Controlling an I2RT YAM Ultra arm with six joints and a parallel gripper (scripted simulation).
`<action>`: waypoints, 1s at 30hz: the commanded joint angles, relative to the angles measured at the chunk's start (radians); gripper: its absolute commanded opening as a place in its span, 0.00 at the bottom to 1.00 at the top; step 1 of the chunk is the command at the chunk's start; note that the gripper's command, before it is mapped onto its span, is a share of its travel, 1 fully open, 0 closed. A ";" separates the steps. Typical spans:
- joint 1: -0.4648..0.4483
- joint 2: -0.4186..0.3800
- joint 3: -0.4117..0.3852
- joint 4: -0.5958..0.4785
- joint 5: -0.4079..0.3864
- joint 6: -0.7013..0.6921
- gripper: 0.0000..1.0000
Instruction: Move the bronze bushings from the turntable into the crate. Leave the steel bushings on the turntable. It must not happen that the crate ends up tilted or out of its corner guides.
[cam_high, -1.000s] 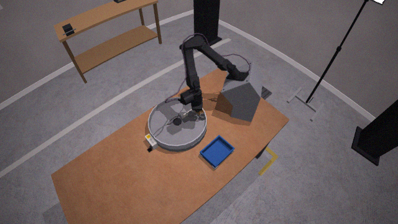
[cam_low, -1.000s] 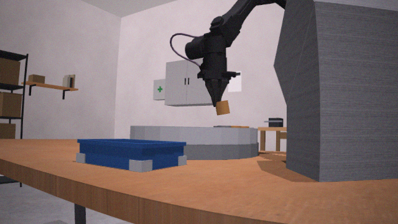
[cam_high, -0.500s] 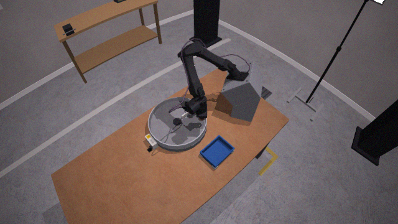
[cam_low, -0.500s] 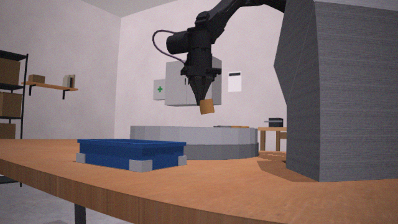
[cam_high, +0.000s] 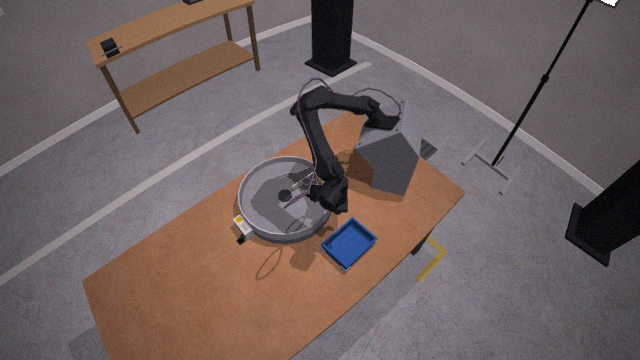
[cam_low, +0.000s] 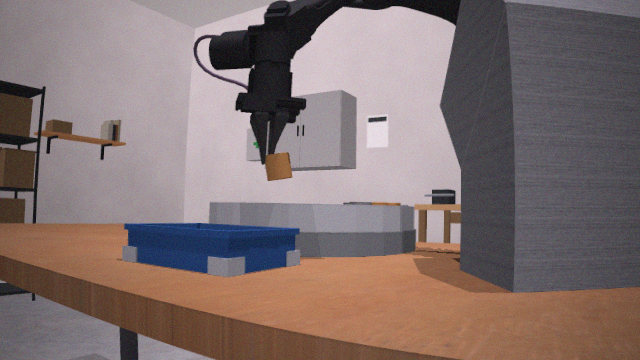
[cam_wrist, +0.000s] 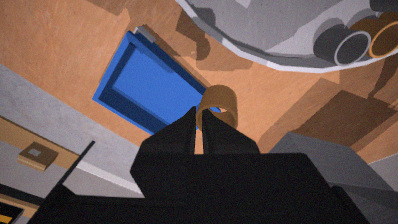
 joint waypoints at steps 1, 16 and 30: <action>0.055 0.053 0.096 -0.075 0.031 0.084 0.00; 0.149 0.301 0.444 -0.267 0.039 0.218 0.00; 0.180 0.405 0.613 -0.363 0.038 0.266 0.00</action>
